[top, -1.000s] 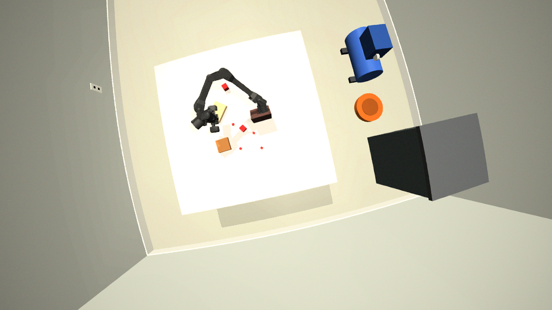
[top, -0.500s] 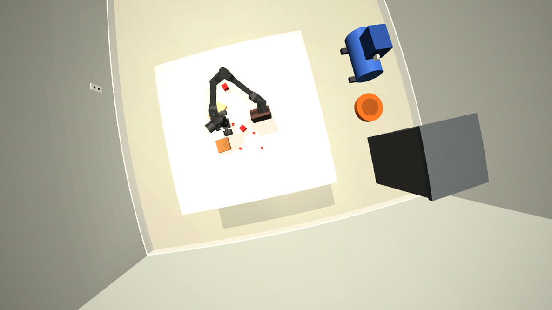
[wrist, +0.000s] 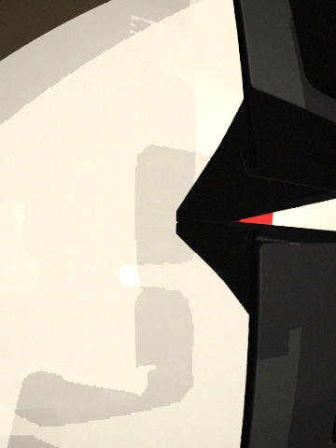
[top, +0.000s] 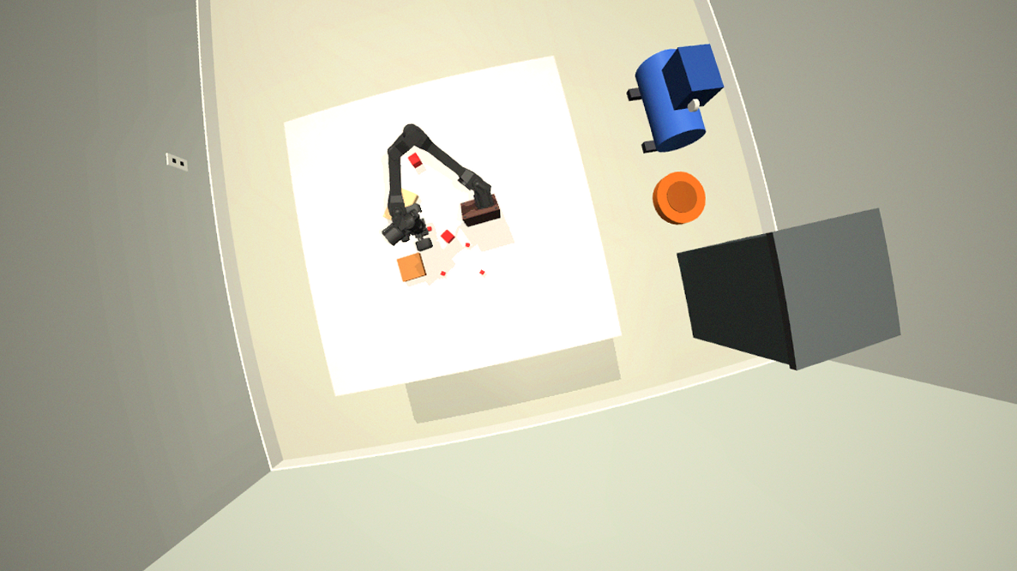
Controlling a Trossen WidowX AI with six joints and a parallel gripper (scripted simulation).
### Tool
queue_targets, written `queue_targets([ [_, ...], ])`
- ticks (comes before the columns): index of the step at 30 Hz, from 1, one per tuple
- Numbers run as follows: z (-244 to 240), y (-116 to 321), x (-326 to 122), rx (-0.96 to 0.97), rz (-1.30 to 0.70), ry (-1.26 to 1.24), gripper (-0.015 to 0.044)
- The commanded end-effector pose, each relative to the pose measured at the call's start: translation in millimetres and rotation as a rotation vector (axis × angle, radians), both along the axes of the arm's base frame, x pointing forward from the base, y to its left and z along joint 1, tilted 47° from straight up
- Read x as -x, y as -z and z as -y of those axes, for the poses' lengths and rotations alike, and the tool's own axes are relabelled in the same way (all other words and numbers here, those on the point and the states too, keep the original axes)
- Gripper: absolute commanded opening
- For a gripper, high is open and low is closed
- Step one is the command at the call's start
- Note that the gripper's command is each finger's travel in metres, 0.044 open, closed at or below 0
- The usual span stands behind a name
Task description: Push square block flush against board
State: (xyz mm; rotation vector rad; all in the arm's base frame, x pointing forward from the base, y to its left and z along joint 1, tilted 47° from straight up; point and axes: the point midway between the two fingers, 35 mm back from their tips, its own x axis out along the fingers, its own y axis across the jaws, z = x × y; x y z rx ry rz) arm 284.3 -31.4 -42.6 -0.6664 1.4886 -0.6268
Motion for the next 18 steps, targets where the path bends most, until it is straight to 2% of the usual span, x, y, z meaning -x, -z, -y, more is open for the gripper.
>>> queue_targets([
  [1, -1, -3, 1, -0.002, 0.015, -0.001, 0.0],
  [18, -2, -3, 18, -0.003, 0.014, -0.001, 0.0],
])
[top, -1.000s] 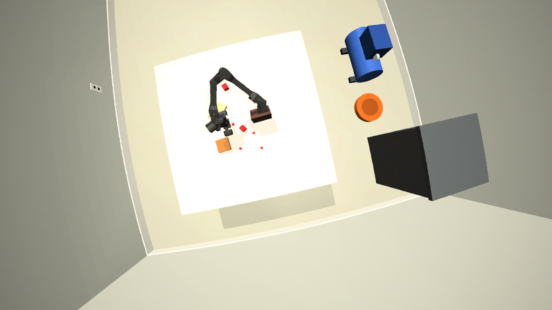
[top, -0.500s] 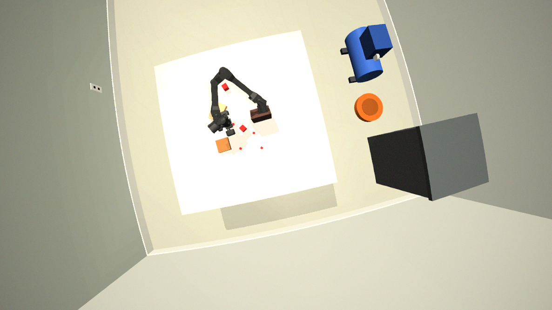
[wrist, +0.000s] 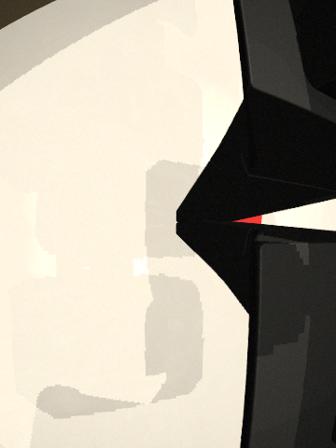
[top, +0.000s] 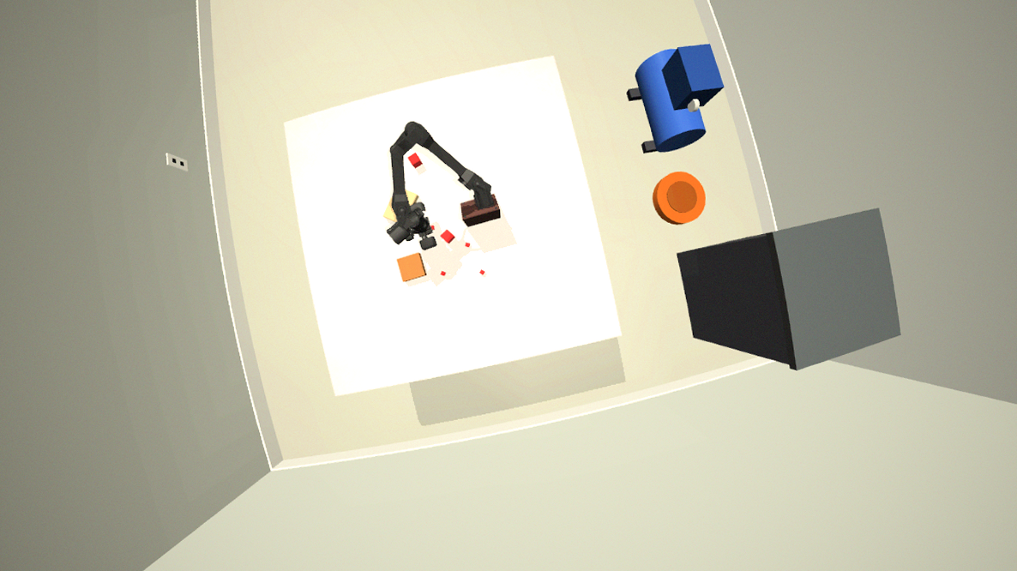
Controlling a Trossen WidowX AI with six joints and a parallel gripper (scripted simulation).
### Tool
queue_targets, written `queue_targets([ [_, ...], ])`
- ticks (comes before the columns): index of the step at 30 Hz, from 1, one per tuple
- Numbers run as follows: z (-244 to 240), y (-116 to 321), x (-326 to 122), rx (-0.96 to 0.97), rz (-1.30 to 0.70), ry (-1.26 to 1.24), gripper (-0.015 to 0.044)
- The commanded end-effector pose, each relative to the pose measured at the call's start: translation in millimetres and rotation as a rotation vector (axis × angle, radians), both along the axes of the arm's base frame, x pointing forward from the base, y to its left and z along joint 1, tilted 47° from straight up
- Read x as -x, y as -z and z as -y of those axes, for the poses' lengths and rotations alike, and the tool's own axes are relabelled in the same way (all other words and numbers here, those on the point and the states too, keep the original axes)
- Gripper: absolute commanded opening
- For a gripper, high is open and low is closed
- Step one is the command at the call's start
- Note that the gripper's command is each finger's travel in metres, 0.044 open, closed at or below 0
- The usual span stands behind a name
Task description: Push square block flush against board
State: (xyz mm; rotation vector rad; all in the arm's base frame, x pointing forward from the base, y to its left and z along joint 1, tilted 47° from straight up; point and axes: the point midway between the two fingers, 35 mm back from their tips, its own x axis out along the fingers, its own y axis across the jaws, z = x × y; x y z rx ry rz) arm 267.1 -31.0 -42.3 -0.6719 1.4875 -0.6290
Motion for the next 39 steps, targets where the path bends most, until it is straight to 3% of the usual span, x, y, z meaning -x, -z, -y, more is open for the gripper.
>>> queue_targets([
  [1, -2, -2, 2, -0.008, 0.015, 0.001, 0.0],
  [39, -1, -2, 39, -0.008, 0.013, 0.001, 0.0],
])
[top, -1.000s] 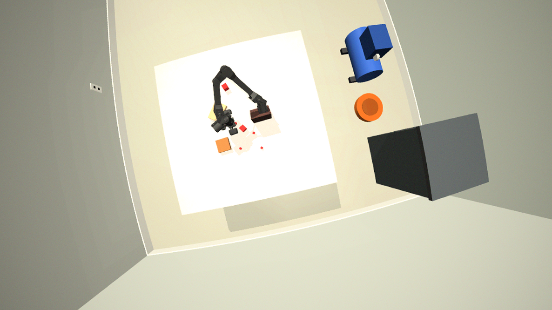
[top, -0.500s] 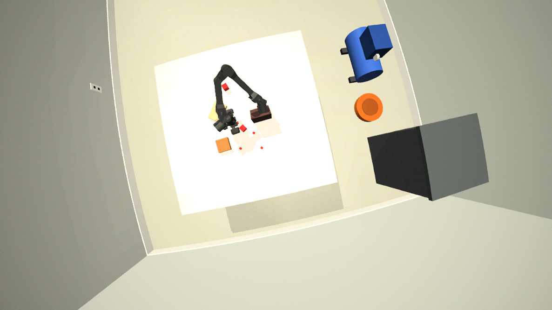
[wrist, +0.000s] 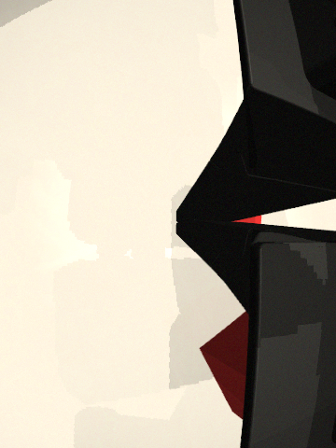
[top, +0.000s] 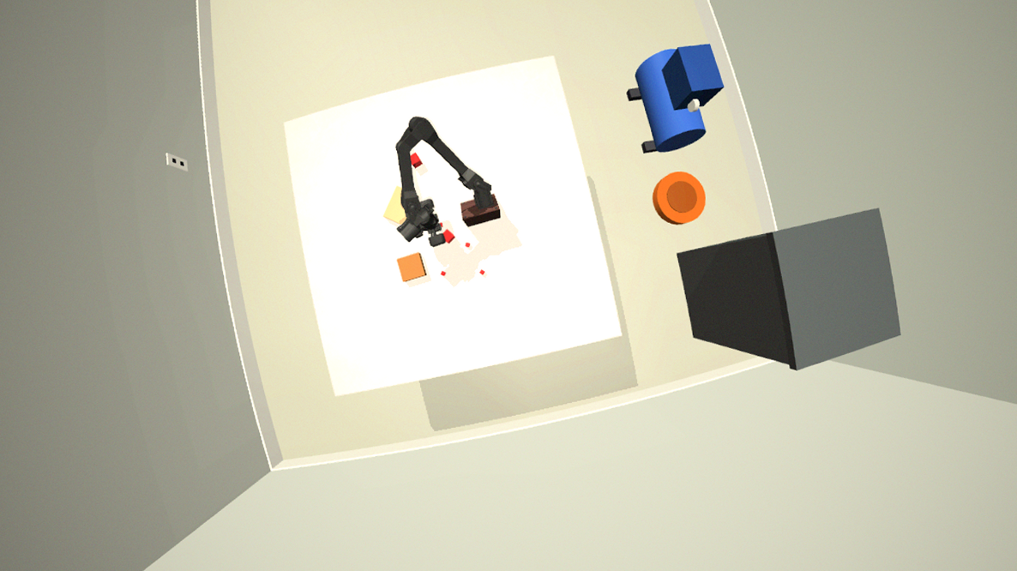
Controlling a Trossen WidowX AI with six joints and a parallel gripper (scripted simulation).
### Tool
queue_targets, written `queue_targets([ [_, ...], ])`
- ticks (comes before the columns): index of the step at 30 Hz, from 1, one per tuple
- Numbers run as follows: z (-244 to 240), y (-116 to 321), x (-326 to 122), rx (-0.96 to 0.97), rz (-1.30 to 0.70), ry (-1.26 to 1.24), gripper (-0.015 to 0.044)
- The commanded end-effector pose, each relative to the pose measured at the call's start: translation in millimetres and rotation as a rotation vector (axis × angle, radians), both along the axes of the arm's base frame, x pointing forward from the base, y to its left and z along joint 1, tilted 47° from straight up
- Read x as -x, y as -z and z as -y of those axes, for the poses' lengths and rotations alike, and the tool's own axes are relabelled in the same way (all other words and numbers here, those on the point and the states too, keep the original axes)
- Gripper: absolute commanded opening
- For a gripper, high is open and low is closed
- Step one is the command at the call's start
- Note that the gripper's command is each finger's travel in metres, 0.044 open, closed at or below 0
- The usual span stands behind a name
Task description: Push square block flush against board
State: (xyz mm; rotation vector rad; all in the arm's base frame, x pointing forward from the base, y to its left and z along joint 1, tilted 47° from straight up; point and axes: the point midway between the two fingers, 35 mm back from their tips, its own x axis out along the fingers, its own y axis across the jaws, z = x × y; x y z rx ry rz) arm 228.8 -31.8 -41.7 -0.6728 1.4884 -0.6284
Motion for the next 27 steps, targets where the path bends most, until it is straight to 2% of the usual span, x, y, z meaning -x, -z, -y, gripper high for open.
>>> queue_targets([
  [1, -1, -2, 2, -0.008, 0.014, 0.001, 0.0],
  [27, 0, -2, 16, -0.008, 0.013, 0.001, 0.0],
])
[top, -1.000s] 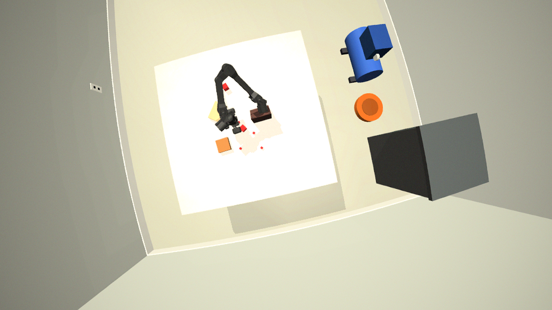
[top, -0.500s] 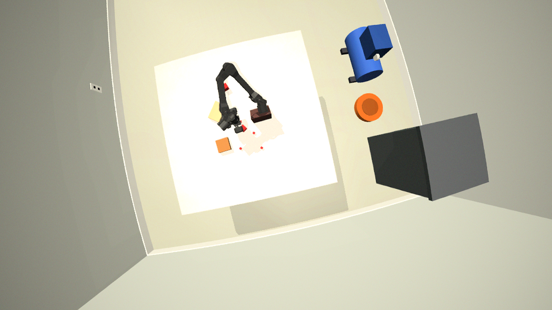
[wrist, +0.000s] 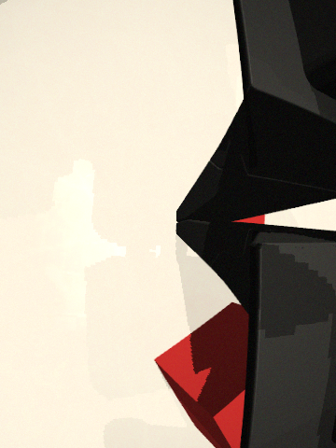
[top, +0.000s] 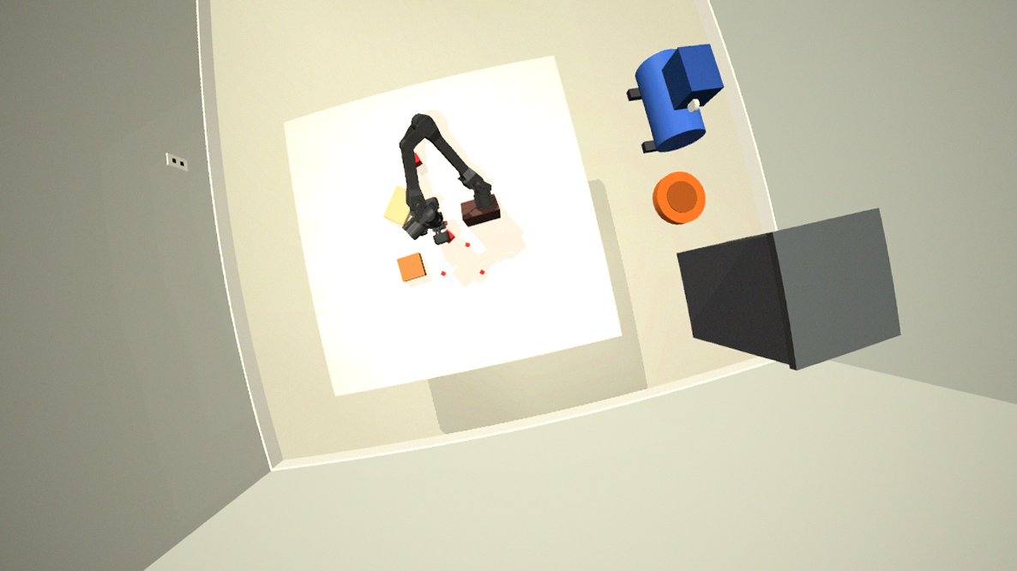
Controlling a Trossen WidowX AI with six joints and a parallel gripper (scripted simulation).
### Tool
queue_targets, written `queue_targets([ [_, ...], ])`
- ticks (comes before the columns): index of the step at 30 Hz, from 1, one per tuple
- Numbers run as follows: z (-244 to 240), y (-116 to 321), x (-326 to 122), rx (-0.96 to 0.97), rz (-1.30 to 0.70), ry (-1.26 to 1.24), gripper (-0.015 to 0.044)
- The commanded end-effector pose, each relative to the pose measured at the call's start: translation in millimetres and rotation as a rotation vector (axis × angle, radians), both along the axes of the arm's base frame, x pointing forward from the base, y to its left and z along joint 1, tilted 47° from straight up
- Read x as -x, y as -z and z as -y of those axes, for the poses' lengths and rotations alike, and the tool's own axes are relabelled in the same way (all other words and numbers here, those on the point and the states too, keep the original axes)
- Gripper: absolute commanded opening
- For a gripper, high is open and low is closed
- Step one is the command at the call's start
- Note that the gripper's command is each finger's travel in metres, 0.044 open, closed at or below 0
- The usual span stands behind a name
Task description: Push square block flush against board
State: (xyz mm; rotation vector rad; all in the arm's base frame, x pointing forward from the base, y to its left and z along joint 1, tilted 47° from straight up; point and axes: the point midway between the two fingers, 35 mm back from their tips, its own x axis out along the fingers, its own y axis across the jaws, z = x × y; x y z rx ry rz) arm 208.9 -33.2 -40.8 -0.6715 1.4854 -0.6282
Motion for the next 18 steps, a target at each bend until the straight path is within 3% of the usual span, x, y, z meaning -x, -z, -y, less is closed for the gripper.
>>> queue_targets([
  [1, -1, -1, -5, -0.007, 0.01, 0.002, 0.0],
  [18, -2, -1, -34, -0.007, 0.011, 0.002, 0.0],
])
